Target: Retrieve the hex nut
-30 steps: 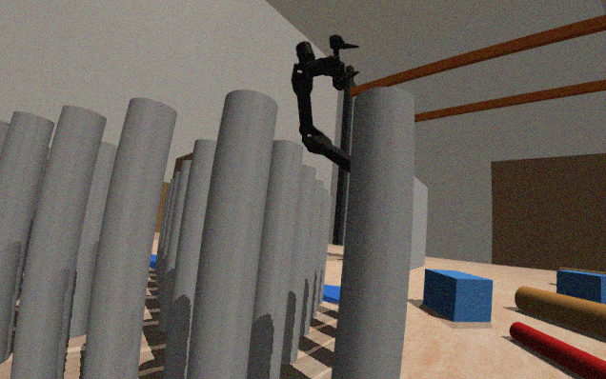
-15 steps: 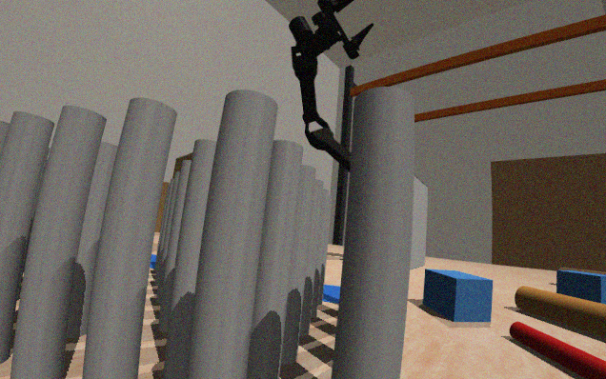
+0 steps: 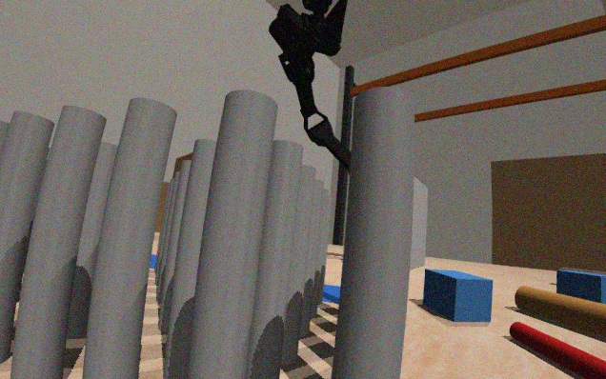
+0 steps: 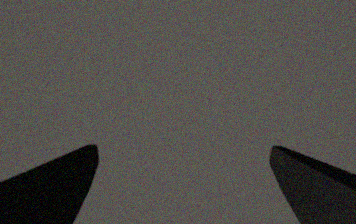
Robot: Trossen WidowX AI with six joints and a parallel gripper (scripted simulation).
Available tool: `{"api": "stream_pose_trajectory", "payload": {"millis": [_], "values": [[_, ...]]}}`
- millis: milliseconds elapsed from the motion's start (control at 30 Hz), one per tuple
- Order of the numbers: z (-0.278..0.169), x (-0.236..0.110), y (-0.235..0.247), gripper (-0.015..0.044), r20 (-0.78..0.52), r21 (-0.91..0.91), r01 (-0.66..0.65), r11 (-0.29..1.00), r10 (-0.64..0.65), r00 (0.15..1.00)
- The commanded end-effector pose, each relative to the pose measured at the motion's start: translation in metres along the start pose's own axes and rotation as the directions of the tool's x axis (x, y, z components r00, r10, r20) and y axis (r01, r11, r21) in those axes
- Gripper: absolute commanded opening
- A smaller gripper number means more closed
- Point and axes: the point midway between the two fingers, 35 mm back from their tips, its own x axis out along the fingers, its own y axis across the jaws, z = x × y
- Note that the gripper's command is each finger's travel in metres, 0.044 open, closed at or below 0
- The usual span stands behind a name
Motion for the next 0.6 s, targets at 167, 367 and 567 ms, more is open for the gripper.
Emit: {"api": "stream_pose_trajectory", "payload": {"millis": [167,367,567], "values": [[0.081,-0.009,-0.123,0.044,0.335,-0.352,0.28,0.893,-0.159,0.929],[0.112,-0.038,-0.198,0.044,0.507,-0.466,0.519,0.716,-0.265,0.821],[0.124,-0.08,-0.27,0.044,0.641,-0.498,0.735,0.461,-0.375,0.67]]}}
